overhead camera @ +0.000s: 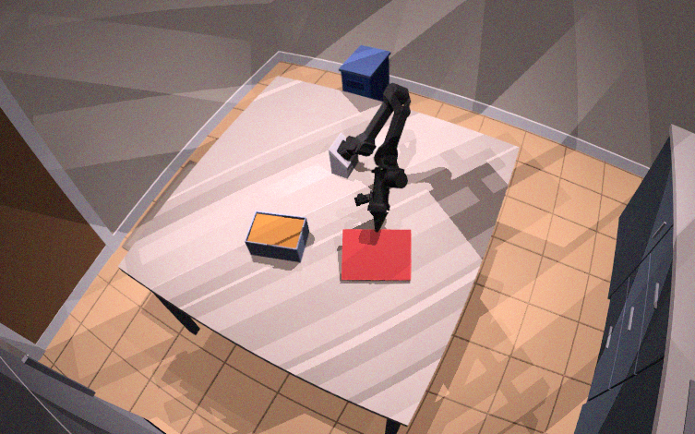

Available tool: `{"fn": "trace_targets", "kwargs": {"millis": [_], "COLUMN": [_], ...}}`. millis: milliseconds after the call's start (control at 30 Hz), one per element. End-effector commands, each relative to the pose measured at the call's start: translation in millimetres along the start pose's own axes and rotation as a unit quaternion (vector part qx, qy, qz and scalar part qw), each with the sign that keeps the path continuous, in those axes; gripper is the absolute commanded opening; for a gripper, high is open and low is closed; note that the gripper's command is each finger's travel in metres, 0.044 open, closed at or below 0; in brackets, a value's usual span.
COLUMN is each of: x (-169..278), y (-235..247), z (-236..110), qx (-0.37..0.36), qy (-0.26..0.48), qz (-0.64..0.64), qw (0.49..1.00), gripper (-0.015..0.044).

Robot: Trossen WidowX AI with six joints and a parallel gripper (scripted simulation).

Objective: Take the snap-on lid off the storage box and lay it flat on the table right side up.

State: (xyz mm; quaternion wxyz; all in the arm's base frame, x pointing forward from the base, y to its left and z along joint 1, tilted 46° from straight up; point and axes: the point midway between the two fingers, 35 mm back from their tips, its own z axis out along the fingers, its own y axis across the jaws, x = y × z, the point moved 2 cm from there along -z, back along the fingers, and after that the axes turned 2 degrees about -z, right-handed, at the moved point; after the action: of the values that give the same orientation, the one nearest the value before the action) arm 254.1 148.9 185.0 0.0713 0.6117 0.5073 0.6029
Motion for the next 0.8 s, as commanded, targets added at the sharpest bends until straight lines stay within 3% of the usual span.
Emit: {"fn": "trace_targets", "kwargs": {"millis": [0, 167, 500, 567, 767], "x": [-3.5, -3.4, 0.9, 0.9, 0.7], "y": [-9.8, -12.9, -2.5, -2.5, -9.2], "z": [3.6, 6.1, 2.8, 2.8, -5.6], "qx": [0.013, 0.013, 0.013, 0.013, 0.013], "qy": [-0.004, -0.004, -0.004, -0.004, -0.004], "qz": [0.004, 0.004, 0.004, 0.004, 0.004], "qw": [1.000, 1.000, 1.000, 1.000, 1.000], "gripper": [0.0000, 0.0000, 0.0263, 0.0275, 0.0433]}}
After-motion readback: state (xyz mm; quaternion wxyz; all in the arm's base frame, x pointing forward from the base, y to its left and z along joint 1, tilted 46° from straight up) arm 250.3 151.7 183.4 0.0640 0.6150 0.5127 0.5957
